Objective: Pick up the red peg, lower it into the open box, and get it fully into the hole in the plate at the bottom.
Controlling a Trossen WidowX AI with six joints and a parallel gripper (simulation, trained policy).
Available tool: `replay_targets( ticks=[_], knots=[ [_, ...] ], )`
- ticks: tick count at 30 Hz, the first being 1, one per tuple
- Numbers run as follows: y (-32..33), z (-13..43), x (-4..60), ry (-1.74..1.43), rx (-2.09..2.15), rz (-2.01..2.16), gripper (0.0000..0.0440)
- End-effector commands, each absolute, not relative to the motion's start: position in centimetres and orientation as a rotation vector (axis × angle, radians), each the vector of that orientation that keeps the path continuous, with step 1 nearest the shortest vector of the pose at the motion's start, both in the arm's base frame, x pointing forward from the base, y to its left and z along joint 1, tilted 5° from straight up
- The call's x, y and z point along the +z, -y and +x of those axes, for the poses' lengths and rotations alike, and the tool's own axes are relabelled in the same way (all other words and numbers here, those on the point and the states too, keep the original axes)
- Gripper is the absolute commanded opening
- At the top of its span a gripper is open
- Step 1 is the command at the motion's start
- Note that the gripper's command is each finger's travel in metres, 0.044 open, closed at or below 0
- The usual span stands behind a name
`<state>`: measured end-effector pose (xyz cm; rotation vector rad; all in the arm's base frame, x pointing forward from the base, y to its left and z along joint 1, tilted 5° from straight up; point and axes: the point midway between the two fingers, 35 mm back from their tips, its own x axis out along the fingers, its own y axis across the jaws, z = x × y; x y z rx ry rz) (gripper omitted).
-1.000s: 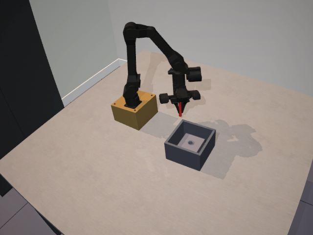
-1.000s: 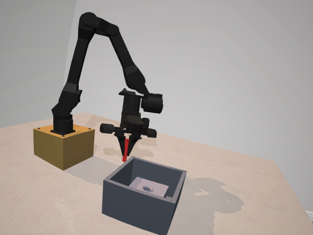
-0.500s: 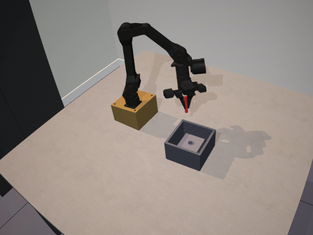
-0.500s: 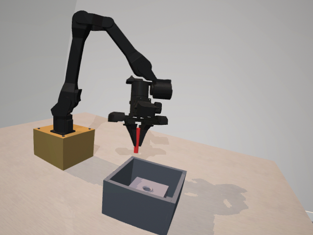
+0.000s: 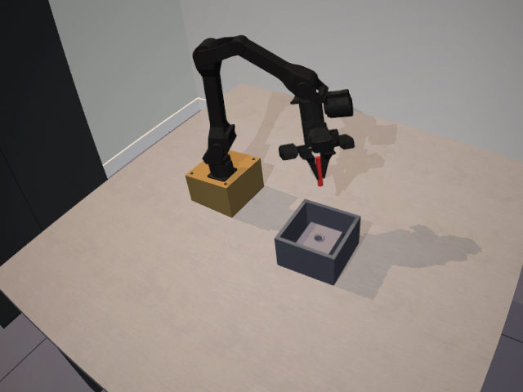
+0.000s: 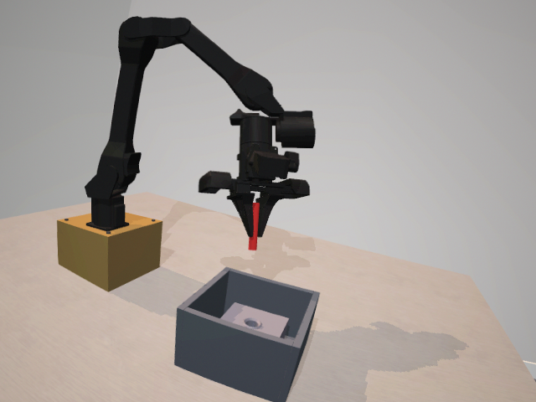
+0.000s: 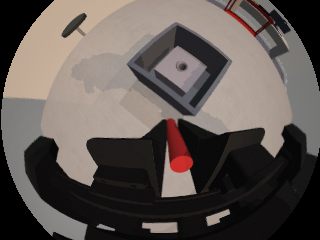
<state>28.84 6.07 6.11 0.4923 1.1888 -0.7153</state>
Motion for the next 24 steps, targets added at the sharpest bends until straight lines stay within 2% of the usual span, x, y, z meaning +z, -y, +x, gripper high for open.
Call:
replay_targets(
  ticks=[1,24],
  knots=[
    [-4.6,29.8,6.6,-1.186,-0.732,0.501,0.0],
    [3.3,33.3,5.1,-1.179,-0.828,0.636,0.0004]
  ],
)
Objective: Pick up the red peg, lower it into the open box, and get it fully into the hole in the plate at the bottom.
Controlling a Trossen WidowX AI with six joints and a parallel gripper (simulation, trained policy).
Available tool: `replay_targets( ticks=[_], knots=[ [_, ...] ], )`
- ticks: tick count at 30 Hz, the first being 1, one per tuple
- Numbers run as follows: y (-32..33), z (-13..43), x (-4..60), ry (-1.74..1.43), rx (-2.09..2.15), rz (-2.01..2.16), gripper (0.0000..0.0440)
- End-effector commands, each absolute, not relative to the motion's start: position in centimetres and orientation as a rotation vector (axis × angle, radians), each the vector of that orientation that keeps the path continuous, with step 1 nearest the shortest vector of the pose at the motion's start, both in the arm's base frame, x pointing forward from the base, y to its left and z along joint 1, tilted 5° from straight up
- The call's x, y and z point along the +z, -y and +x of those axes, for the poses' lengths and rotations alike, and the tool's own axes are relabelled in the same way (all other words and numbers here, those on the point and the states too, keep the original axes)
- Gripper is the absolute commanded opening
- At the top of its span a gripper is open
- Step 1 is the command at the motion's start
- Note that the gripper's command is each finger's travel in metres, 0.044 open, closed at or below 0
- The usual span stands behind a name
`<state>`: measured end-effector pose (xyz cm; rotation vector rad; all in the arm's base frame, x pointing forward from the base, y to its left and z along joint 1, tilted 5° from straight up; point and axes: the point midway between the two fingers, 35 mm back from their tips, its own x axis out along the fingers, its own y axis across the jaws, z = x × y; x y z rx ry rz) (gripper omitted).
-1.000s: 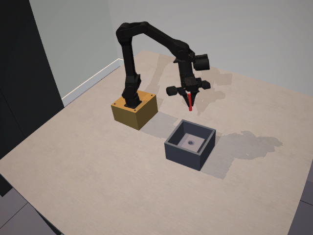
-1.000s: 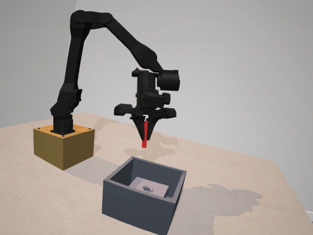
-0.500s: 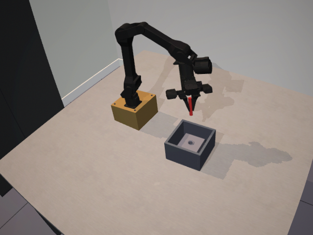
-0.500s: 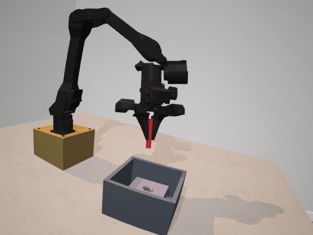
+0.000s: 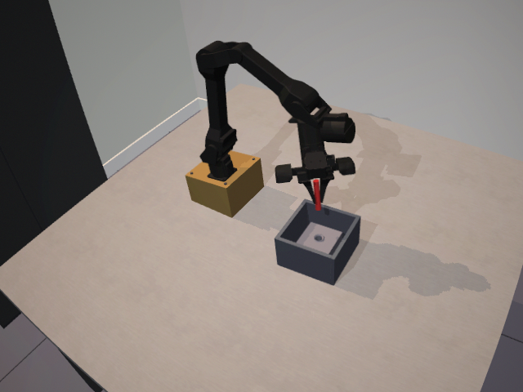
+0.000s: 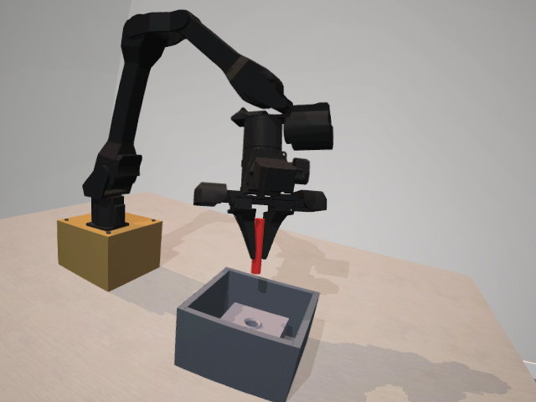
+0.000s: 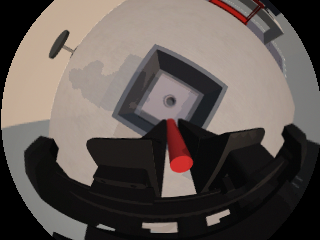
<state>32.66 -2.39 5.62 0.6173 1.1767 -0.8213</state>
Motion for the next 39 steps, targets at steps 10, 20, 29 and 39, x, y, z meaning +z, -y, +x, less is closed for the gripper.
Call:
replay_targets(
  ticks=[10,20,29,39],
  knots=[
    [5.3,34.3,2.9,-1.205,-0.849,0.686,0.0009],
    [6.2,33.9,-0.5,-1.273,-0.853,0.661,0.015],
    [7.5,36.0,-1.4,-1.264,-0.852,0.635,0.0289],
    [9.7,38.4,-1.5,-1.222,-0.848,0.596,0.0418]
  ],
)
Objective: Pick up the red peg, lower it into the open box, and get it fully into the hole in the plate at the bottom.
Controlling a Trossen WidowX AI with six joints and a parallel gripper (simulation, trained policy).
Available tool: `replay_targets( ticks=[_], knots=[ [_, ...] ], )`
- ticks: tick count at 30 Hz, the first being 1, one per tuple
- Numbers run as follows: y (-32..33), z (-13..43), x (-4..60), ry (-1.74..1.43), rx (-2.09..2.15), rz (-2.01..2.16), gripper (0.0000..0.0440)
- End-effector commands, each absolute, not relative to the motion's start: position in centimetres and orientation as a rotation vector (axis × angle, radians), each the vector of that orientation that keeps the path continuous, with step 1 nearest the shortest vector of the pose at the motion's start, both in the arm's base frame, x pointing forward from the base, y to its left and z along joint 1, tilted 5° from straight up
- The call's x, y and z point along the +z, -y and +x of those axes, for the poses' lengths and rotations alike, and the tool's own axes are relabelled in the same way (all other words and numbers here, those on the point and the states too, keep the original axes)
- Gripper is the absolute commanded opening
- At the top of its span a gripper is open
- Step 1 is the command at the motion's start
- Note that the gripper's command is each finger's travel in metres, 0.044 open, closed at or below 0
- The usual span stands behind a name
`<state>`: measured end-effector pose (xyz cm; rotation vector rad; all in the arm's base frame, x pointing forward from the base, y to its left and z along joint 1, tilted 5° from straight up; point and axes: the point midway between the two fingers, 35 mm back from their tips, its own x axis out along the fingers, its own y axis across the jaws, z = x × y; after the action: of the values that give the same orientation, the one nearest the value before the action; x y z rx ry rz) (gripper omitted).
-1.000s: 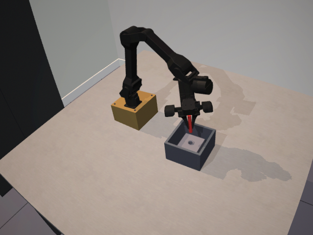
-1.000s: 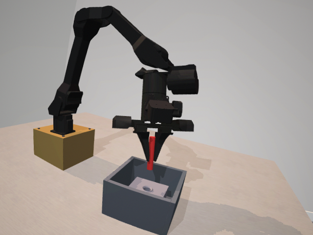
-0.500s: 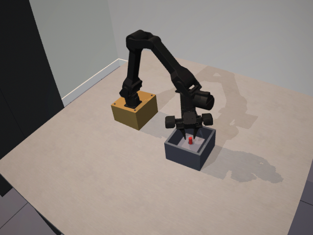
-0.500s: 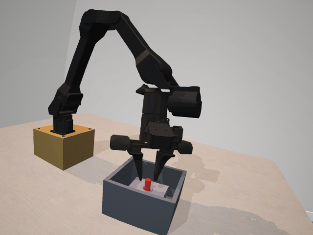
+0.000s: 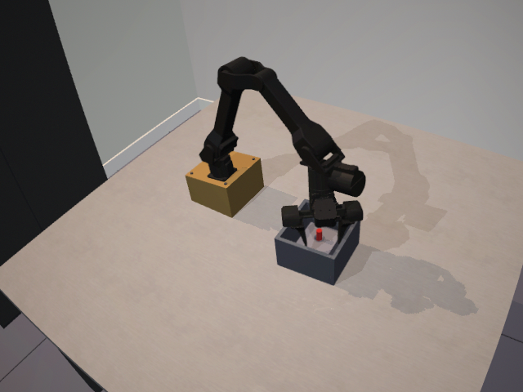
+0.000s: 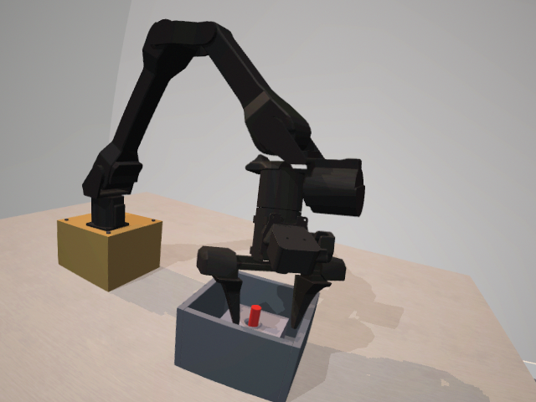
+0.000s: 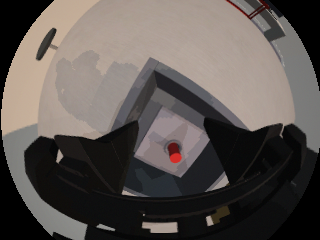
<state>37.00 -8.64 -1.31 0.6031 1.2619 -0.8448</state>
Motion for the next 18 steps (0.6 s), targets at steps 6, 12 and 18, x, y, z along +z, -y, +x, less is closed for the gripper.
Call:
replay_targets(
  ticks=[6,12,18],
  knots=[
    [11.6,40.1,-0.5,-1.147,-0.859,0.591,0.044],
    [13.5,41.4,0.7,-1.074,-0.878,0.59,0.044],
    [13.5,41.4,0.7,-1.072,-0.879,0.59,0.044]
  ],
)
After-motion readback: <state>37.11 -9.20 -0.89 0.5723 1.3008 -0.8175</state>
